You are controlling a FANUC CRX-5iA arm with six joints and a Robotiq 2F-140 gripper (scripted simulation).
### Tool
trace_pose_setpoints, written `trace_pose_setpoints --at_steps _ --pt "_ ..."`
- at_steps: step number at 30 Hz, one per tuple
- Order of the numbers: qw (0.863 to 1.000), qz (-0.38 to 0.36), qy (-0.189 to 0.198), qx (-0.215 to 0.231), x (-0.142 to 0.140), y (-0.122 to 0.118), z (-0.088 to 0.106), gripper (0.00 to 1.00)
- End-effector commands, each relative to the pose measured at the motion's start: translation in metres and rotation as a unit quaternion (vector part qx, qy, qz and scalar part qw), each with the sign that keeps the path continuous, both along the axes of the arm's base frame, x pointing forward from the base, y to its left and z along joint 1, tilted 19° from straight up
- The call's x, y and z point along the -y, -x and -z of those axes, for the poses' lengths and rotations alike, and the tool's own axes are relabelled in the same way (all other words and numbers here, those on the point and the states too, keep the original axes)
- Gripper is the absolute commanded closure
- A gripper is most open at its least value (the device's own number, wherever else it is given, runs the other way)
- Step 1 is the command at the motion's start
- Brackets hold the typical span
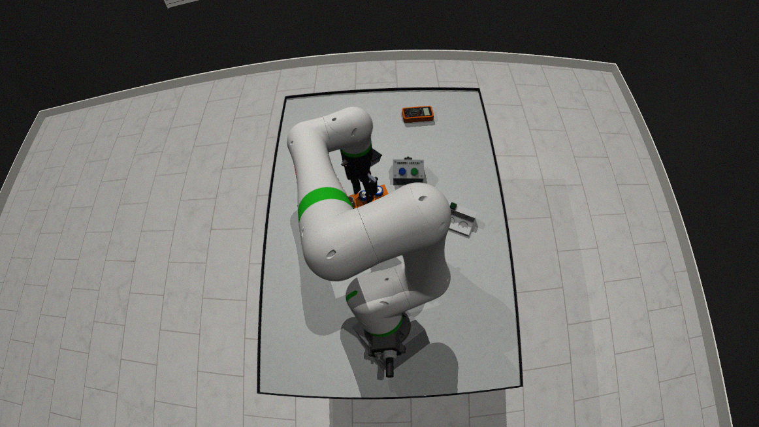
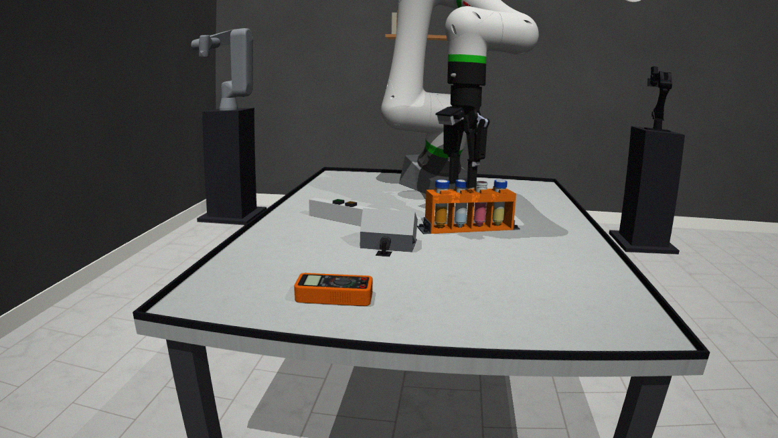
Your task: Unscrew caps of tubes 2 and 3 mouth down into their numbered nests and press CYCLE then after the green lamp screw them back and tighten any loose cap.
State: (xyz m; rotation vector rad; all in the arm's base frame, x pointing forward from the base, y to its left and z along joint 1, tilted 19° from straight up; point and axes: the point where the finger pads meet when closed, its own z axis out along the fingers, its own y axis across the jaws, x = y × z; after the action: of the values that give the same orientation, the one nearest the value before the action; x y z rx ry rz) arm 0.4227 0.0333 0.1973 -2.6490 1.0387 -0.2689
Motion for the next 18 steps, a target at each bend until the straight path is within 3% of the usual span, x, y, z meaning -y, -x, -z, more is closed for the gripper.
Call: trace_pose_setpoints --at_steps 1,10,13,18 --pt "1.000 0.000 0.000 0.001 0.0002 -0.0004 -0.0009 0.59" --pt "1.000 0.000 0.000 0.001 0.0002 -0.0004 -0.0009 0.59" --pt "0.992 0.117 -0.034 -0.023 0.0003 -0.0004 -0.0009 0.59" --pt "0.974 0.212 -0.062 -0.043 0.0004 -0.0004 -0.0009 0.59"
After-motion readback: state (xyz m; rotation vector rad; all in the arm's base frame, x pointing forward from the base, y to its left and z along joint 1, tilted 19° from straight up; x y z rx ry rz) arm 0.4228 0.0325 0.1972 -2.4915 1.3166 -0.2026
